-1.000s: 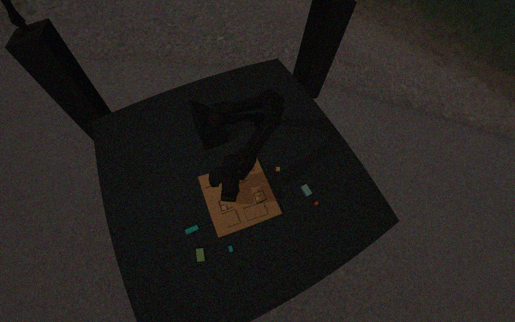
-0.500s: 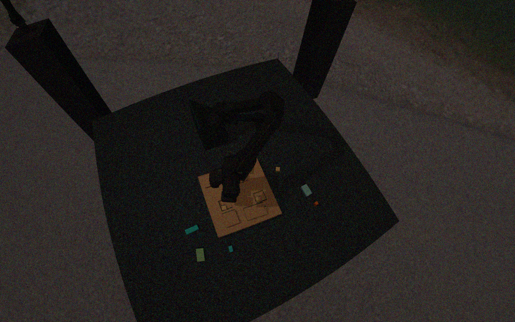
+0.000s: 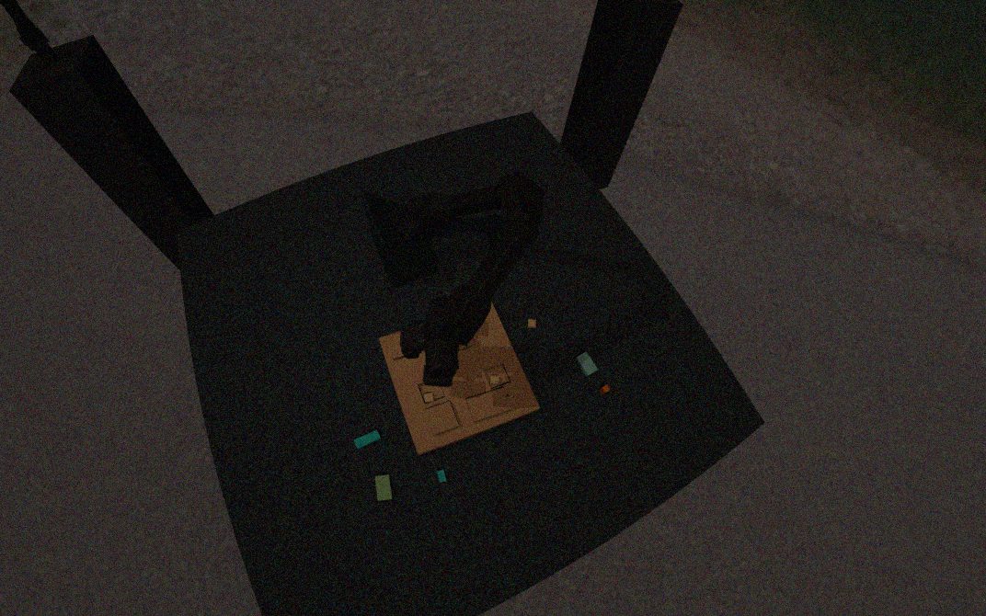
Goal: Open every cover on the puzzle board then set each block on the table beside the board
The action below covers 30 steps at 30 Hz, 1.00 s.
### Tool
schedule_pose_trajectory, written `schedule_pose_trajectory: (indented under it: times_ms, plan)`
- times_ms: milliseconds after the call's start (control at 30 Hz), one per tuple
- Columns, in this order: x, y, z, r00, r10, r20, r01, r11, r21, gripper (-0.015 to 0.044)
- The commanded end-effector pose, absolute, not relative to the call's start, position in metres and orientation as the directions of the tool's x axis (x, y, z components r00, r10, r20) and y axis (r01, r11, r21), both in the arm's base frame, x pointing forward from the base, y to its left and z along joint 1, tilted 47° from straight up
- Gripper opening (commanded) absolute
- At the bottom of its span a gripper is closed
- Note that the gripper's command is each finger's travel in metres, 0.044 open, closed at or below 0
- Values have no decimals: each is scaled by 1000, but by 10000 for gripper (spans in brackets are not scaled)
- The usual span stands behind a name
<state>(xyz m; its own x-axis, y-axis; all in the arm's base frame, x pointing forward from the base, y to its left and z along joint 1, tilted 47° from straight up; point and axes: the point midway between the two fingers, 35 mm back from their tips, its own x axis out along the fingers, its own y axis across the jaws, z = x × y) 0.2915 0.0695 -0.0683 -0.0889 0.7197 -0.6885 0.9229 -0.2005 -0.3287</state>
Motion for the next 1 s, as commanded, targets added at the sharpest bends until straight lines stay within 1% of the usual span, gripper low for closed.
schedule_pose_trajectory:
  times_ms: [0, 967]
  plan:
    - [294, 65, -65, -83, 717, -692, 925, -203, -322, 80]
    - [296, 39, -40, -82, 718, -691, 923, -206, -324, 80]
